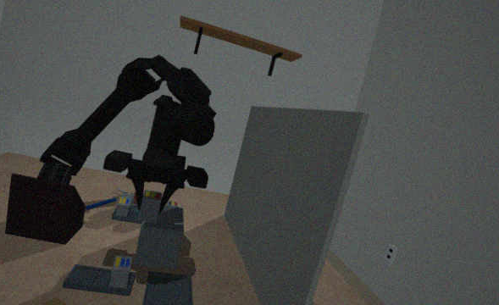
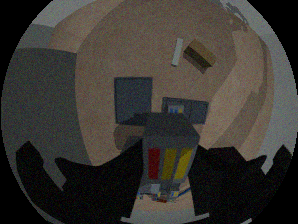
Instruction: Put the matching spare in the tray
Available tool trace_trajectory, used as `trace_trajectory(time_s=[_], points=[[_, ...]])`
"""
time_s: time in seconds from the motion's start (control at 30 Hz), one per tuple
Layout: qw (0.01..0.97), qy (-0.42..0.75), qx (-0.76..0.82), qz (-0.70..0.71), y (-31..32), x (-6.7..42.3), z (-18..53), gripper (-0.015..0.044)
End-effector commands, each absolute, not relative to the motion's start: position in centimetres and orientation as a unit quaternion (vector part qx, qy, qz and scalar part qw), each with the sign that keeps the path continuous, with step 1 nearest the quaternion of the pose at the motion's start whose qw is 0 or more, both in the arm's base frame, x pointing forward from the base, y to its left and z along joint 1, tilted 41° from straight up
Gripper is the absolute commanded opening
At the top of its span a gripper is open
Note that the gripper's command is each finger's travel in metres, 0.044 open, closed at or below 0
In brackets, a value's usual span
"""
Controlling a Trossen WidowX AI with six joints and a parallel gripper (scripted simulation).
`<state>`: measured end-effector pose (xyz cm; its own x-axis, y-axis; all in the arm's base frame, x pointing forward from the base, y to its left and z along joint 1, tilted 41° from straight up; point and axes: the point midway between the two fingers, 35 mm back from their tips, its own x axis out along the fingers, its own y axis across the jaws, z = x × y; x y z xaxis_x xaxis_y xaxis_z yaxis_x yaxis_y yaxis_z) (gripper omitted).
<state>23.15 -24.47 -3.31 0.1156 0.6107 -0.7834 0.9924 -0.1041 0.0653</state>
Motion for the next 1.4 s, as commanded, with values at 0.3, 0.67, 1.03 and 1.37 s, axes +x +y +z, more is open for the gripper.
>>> trace_trajectory(time_s=[0.3, 0.67, 1.03, 1.37], points=[[0.305, 0.585, 0.687, -0.306, -25.2, 28.5, -3.5, 0.0], [0.301, 0.583, 0.689, -0.307, -25.0, 30.3, -3.7, 0.0], [0.301, 0.583, 0.689, -0.307, -24.4, 30.6, -4.6, 0.0], [0.302, 0.583, 0.689, -0.307, -23.9, 30.9, -5.4, 0.0]])
